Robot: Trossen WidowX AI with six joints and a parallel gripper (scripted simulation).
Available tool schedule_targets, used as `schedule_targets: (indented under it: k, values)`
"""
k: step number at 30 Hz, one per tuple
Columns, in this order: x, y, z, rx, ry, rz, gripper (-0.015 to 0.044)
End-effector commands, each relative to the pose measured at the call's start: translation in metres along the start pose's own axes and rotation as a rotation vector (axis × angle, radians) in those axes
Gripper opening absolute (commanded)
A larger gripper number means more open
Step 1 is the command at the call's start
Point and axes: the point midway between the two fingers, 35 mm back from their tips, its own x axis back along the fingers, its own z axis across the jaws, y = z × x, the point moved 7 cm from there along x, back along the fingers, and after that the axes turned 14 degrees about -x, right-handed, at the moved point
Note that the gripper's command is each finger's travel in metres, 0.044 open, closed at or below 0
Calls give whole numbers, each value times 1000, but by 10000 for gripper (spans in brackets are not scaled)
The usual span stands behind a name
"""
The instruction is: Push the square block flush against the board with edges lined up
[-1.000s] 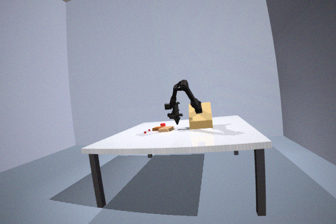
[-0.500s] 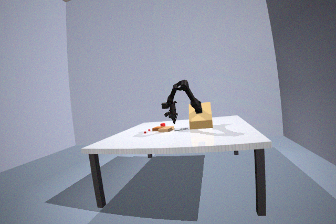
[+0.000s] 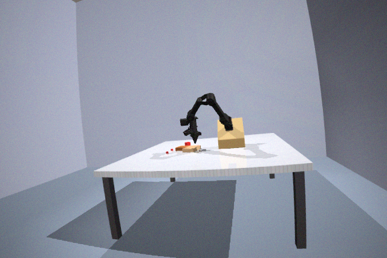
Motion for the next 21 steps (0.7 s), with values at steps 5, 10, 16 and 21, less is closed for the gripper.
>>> schedule_targets:
  k: [5,10,16,21]
  values:
    - [2,25,9,256,-6,-4,0]
    - [2,40,16,426,-4,-5,0]
    - [2,57,25,629,-1,-7,0]
    - [2,71,32,797,2,-9,0]
